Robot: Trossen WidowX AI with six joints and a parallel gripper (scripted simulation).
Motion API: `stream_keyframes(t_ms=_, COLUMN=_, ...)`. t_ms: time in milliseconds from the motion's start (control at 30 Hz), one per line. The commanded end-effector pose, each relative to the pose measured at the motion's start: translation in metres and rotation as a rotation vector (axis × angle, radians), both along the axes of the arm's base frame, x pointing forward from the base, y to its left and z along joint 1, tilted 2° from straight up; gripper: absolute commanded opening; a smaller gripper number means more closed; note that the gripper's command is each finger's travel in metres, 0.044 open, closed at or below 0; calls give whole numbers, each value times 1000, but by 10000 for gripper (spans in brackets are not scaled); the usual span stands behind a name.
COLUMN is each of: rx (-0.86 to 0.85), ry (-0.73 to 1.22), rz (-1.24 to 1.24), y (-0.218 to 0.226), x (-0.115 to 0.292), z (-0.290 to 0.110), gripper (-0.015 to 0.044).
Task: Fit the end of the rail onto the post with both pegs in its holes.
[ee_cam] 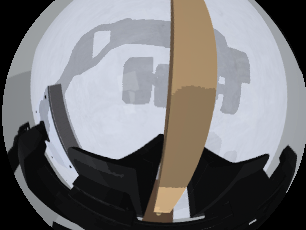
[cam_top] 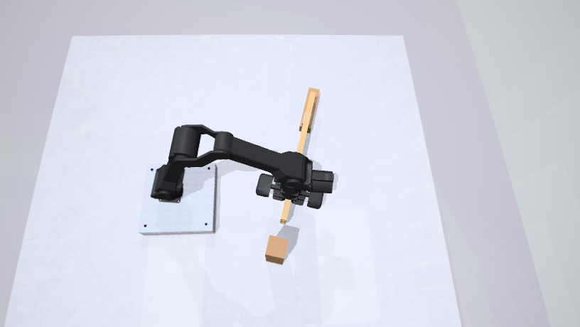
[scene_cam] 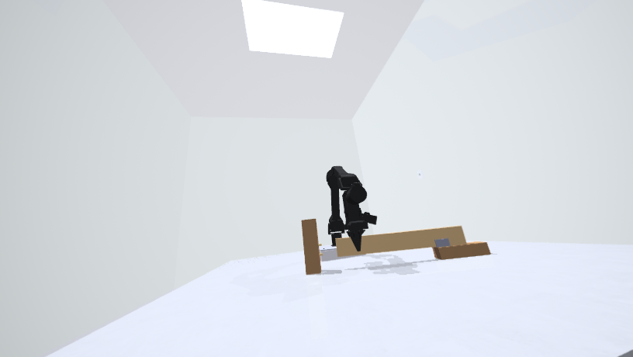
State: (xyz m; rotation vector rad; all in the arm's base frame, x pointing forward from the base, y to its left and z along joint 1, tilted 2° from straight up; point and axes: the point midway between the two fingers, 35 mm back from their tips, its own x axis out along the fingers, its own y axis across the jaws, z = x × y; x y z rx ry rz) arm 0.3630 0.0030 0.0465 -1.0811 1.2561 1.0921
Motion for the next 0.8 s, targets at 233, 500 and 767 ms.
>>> stream_keyframes(t_ms=233, rx=3, ry=-4, rz=1, y=2, x=1, z=1, gripper=0)
stream_keyframes(t_ms=500, rx=3, ry=-4, rz=1, y=2, x=1, z=0, gripper=0)
stream_keyframes(t_ms=767, rx=3, ry=-4, rz=1, y=2, x=1, z=-1, gripper=0)
